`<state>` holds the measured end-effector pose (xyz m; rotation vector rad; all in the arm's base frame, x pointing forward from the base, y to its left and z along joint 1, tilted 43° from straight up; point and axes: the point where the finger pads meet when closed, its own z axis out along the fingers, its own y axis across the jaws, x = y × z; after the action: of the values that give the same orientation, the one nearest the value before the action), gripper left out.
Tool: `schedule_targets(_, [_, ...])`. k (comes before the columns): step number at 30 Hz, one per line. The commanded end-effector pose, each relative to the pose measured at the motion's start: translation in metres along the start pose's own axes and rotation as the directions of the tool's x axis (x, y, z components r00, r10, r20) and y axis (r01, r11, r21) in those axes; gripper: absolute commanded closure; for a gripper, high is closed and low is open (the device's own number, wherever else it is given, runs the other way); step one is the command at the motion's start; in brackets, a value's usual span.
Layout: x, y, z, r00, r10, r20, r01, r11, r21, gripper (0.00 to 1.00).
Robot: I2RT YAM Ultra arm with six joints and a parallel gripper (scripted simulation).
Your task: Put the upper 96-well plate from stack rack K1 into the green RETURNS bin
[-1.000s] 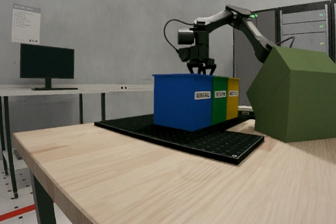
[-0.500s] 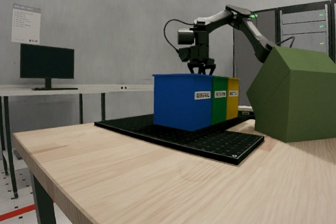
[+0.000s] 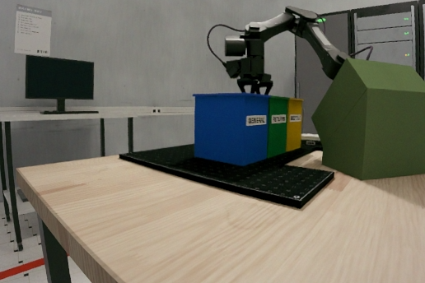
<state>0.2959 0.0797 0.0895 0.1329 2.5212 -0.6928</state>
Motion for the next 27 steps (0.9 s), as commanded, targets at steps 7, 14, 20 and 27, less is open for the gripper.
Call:
schedule_targets(7, [-0.003,0.003,-0.004,1.000,0.005,0.016,-0.005,1.000,-0.014,0.18])
schedule_targets(14, [-0.003,0.003,-0.004,1.000,0.005,0.016,-0.005,1.000,-0.014,0.18])
schedule_targets(20, [-0.010,0.003,-0.016,0.999,0.023,0.035,-0.022,0.999,-0.033,0.18])
schedule_targets(27, [-0.010,0.003,-0.025,0.999,0.023,0.037,-0.022,0.999,-0.030,0.18])
